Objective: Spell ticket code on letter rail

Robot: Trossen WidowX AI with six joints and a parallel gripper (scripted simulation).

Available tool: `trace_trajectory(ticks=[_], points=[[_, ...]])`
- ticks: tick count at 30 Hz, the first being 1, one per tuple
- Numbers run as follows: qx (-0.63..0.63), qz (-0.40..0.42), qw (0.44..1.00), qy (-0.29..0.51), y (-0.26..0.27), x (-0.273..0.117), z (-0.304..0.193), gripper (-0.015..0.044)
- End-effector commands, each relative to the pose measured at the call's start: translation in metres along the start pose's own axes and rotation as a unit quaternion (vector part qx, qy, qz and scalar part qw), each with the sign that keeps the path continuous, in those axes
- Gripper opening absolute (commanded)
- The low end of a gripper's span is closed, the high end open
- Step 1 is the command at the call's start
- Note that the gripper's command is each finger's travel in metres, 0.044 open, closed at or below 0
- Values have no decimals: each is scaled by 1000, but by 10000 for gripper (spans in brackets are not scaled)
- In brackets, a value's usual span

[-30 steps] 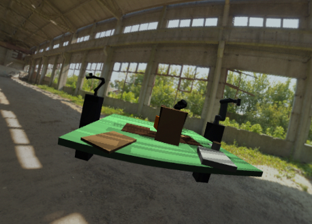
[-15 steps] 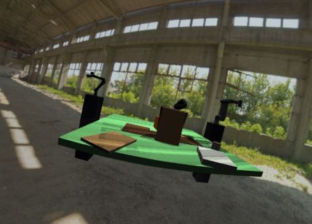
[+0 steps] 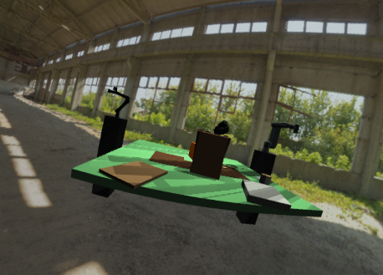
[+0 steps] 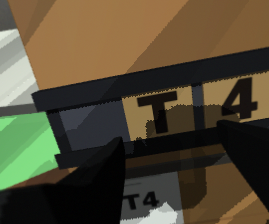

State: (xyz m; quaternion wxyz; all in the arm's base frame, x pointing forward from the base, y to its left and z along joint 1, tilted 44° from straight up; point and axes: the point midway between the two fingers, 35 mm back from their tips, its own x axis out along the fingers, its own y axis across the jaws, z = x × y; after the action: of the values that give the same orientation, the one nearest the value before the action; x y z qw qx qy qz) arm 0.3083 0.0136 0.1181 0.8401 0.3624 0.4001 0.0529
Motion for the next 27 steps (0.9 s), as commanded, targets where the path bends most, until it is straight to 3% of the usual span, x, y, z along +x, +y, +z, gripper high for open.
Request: trace_trajectory(ticks=[1,9,18,27], points=[[0,0,1000,0,0,0,0,216],[0,0,1000,0,0,0,0,6],[0,-1,1000,3,0,1,0,0],[-14,-20,985,168,15,13,12,0]])
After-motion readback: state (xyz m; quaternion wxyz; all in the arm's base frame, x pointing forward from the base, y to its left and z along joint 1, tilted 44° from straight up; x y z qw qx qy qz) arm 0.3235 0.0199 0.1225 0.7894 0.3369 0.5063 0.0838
